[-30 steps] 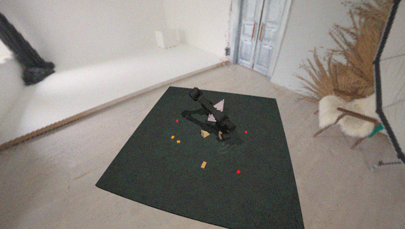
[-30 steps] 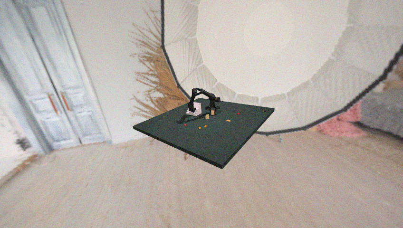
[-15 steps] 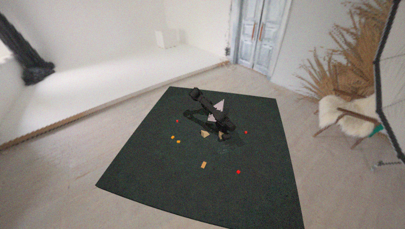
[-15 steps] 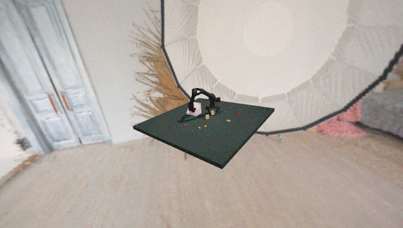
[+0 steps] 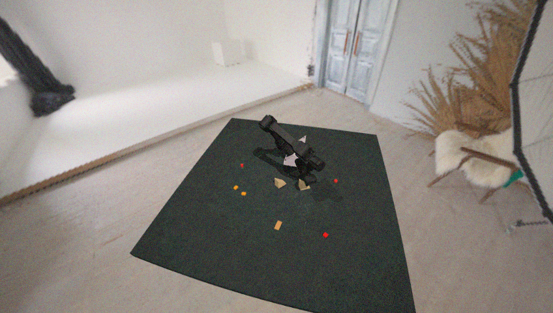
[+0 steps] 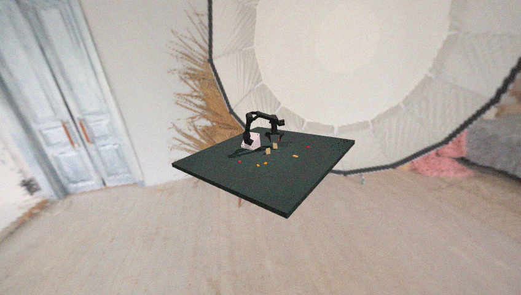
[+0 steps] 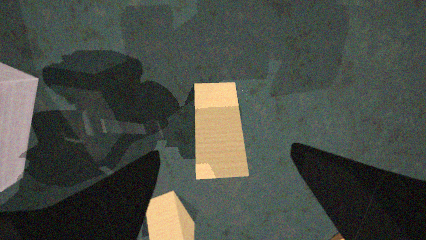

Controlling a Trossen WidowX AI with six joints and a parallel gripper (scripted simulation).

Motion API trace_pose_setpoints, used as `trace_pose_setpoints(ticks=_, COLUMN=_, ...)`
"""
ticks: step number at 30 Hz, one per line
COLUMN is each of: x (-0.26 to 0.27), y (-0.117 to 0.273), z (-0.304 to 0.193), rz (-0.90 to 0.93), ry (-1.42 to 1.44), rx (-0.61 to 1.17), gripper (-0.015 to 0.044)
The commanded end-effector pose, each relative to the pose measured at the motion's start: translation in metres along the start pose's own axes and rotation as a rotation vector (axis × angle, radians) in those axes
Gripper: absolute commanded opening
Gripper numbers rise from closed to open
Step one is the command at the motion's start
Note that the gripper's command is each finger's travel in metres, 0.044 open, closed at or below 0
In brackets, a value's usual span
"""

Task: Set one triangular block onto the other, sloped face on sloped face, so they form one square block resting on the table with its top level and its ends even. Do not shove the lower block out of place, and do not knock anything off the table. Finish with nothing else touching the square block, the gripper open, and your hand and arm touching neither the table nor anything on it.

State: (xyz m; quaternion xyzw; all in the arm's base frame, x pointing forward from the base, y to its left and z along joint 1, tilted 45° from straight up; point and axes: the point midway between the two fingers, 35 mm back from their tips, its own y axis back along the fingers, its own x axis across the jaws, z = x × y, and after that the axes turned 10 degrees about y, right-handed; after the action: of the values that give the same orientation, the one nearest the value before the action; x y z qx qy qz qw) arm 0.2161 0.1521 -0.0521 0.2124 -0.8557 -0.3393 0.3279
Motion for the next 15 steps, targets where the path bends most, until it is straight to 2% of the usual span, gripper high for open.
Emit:
trace_pose_setpoints(ticks=1, x=0.000, y=0.000, z=0.000, rz=0.000, ry=0.000, rx=0.000, gripper=0.0440)
trace_pose_setpoints(ticks=4, x=0.001, y=0.001, z=-0.005, rz=0.007, ry=0.000, rx=-0.047, gripper=0.0440)
trace_pose_setpoints(ticks=11, x=0.013, y=0.021, z=-0.064, rz=-0.071, ry=-0.004, rx=-0.511, gripper=0.0440)
trace_pose_setpoints(ticks=15, x=0.015, y=0.023, z=-0.070, rz=-0.091, ry=-0.007, rx=-0.550, gripper=0.0440)
